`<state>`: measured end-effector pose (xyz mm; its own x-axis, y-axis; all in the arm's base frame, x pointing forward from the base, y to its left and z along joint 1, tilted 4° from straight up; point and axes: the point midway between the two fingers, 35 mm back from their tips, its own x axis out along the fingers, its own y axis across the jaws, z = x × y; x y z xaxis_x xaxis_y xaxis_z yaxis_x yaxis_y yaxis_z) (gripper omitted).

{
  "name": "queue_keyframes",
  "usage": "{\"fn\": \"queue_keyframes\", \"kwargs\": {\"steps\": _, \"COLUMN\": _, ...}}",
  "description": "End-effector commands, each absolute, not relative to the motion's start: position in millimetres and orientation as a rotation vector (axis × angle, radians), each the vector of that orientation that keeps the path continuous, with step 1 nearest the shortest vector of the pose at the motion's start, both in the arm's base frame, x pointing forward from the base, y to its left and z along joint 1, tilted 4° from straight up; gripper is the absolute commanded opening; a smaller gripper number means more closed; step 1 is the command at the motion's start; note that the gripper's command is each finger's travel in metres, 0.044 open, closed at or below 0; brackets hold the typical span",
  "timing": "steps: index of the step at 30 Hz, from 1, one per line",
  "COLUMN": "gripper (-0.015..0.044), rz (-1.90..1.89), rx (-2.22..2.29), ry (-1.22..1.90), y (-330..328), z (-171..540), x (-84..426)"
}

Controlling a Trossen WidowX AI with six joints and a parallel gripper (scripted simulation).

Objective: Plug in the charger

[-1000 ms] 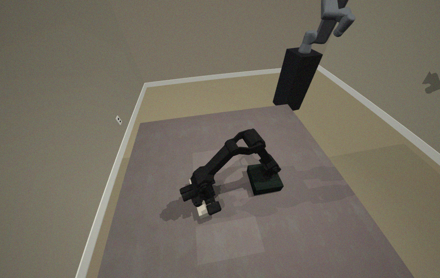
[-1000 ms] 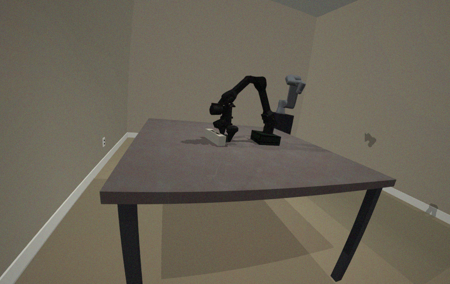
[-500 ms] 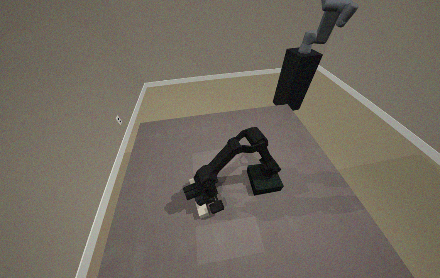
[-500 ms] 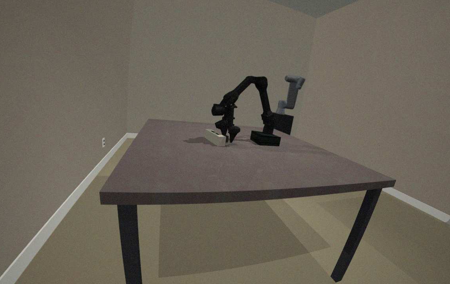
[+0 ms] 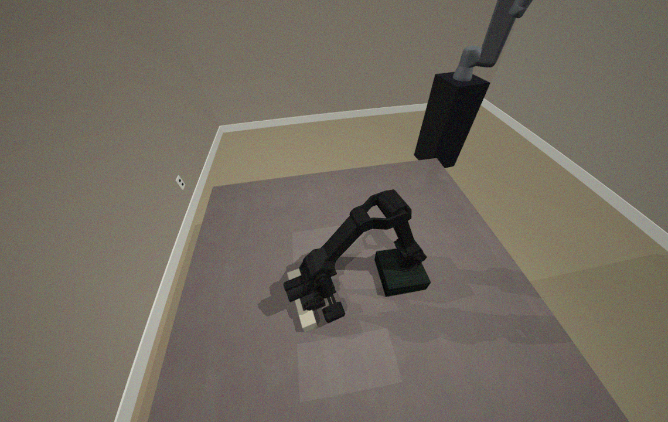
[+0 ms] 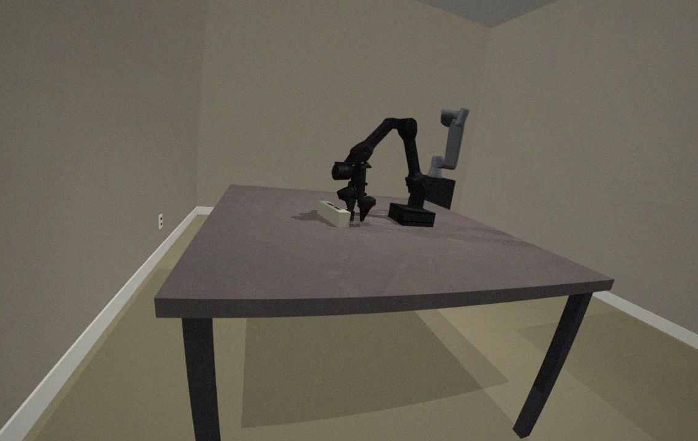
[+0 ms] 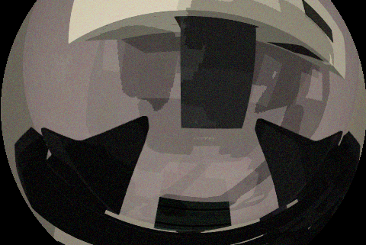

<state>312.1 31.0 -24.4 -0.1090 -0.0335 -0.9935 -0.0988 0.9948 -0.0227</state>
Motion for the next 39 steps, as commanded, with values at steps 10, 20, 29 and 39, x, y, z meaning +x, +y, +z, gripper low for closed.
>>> {"fn": "queue_keyframes", "kwargs": {"steps": 10, "gripper": 0.0440, "rz": 0.063, "rx": -0.101, "ry": 1.670, "y": 30.2, "z": -22.3, "x": 300.0}}
{"fn": "queue_keyframes", "kwargs": {"steps": 20, "gripper": 0.0440, "rz": 0.064, "rx": -0.101, "ry": 1.670, "y": 29.0, "z": -23.0, "x": 289.4}}
{"fn": "queue_keyframes", "kwargs": {"steps": 29, "gripper": 0.0440, "rz": -0.030, "rx": -0.069, "ry": 1.432, "y": 30.7, "z": 5.6, "x": 300.8}}
{"fn": "queue_keyframes", "kwargs": {"steps": 39, "gripper": 0.0440, "rz": -0.118, "rx": 0.036, "ry": 1.065, "y": 33.9, "z": 55.8, "x": 309.9}}
